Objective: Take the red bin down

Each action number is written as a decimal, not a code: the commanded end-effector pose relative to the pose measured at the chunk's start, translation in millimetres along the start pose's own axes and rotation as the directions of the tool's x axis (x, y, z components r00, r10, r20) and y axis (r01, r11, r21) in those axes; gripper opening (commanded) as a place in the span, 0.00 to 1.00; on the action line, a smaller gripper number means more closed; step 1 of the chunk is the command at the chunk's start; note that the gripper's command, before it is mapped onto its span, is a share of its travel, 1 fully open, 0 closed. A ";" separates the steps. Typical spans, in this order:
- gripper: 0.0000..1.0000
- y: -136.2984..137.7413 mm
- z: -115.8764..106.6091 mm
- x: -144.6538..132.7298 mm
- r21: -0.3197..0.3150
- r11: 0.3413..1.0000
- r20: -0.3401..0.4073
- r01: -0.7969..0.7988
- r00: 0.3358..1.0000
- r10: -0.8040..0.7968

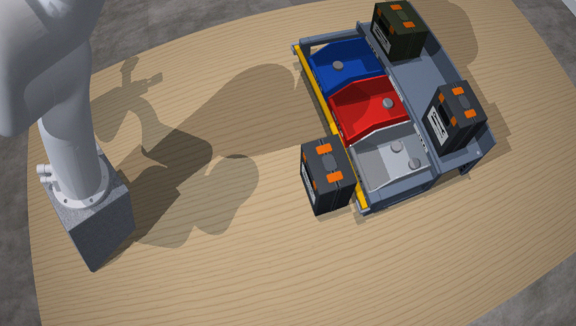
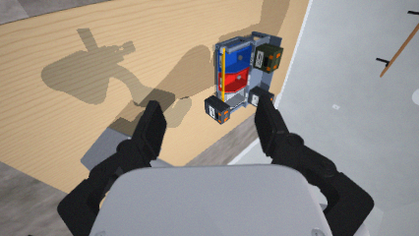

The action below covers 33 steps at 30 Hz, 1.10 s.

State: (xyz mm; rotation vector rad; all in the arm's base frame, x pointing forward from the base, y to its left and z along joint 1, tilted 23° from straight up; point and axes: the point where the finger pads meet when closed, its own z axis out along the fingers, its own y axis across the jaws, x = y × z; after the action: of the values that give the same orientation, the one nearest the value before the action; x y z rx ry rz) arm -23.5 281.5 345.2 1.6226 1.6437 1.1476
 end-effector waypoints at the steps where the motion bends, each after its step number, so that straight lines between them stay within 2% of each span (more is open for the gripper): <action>1: 1.00 0.6 -0.9 0.7 0.002 1.000 -0.002 -0.003 1.000 0.003; 4: 1.00 0.6 -0.9 0.7 0.002 1.000 -0.002 -0.003 1.000 0.003; 9: 1.00 26.4 -16.7 40.2 0.002 1.000 -0.002 -0.003 1.000 0.003; 21: 1.00 26.4 -16.7 40.2 0.002 1.000 -0.002 -0.003 1.000 0.003; 26: 1.00 52.1 -32.6 79.8 0.002 1.000 -0.002 -0.003 1.000 0.003; 33: 1.00 52.1 -32.6 79.8 0.002 1.000 -0.002 -0.003 1.000 0.003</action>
State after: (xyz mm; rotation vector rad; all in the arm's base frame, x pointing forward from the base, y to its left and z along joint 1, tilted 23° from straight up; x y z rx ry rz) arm -34.0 348.1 418.4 1.6234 1.6439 1.1483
